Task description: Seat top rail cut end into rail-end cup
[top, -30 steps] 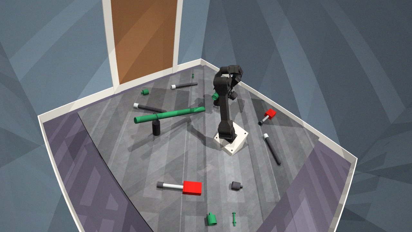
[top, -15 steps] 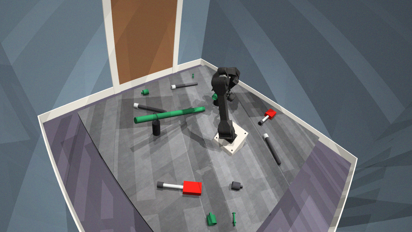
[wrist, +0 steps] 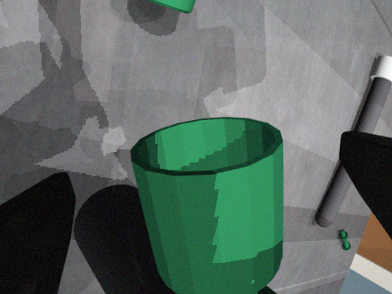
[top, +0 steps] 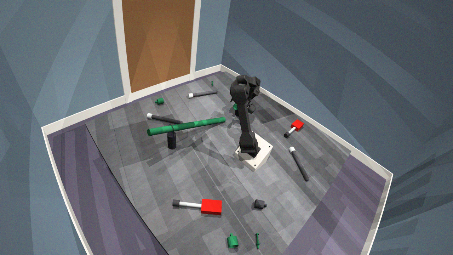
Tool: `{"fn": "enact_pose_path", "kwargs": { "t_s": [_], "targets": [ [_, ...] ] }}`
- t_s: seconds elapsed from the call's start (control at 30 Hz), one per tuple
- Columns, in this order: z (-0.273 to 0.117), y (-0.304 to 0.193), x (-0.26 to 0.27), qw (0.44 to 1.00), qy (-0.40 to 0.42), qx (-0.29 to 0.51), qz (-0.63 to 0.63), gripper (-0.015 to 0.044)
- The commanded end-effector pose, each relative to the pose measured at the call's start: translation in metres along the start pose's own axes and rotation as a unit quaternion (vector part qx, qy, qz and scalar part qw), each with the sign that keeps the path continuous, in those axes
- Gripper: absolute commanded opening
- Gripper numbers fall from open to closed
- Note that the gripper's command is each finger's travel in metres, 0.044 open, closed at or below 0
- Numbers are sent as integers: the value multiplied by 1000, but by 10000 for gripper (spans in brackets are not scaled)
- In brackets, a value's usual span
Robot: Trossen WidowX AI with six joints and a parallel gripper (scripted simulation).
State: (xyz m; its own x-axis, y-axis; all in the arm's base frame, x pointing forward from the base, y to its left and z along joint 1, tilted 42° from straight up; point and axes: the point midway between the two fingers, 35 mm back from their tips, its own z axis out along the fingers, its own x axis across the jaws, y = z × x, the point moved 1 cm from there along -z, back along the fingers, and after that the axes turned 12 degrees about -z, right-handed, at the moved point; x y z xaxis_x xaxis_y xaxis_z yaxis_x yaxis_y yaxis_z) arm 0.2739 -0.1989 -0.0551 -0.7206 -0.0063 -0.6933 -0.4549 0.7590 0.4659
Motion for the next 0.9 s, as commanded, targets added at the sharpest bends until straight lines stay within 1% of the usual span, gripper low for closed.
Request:
{"fn": "enact_pose_path", "kwargs": {
  "t_s": [0.0, 0.4, 0.83, 0.87],
  "targets": [
    [9, 3, 1, 1000, -1, -5, 5, 440],
    [24, 5, 1, 1000, -2, -6, 4, 440],
    [24, 5, 1, 1000, -2, -6, 4, 99],
    [24, 5, 1, 1000, -2, -6, 4, 92]
  ]
}}
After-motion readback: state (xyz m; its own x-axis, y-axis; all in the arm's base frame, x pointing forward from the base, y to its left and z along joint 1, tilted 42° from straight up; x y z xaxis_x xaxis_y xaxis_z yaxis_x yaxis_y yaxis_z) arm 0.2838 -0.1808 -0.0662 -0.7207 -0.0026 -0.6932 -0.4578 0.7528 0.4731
